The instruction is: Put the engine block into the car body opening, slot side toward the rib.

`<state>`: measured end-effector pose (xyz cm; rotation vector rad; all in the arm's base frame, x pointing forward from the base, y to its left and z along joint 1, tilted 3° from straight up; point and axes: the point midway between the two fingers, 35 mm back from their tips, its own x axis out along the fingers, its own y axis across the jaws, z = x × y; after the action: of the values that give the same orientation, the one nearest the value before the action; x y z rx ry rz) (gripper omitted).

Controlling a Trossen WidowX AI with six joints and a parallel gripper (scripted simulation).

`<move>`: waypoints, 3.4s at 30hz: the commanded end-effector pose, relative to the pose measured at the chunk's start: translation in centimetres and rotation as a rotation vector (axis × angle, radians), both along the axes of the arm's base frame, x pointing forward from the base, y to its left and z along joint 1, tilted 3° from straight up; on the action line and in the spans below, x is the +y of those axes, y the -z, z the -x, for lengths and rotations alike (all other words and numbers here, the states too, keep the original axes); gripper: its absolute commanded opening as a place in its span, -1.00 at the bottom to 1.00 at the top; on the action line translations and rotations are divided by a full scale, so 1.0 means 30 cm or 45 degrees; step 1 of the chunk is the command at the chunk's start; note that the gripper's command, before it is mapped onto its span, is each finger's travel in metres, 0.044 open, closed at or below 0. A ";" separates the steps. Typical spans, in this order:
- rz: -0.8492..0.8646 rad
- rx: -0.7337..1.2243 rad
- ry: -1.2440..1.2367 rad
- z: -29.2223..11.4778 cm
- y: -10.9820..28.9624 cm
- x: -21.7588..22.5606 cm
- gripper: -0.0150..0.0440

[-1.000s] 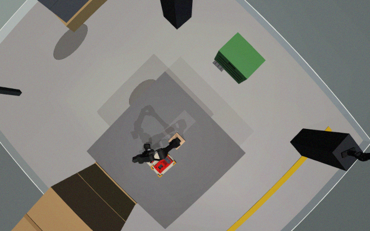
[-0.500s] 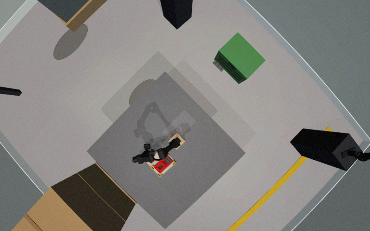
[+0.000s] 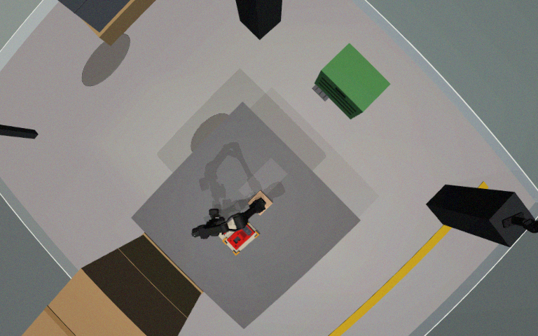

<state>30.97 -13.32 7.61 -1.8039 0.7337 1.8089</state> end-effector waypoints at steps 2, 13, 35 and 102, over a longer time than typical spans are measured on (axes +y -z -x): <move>0.008 -0.014 -0.005 -0.013 -0.072 -0.006 -0.49; 0.008 -0.015 -0.005 -0.011 -0.192 -0.005 -0.49; 0.012 -0.028 0.353 -0.001 -0.248 -0.001 -0.49; 0.040 -0.137 3.308 0.000 -0.215 -0.002 -0.49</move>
<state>31.00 -13.33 14.16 0.0232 1.5732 -0.0868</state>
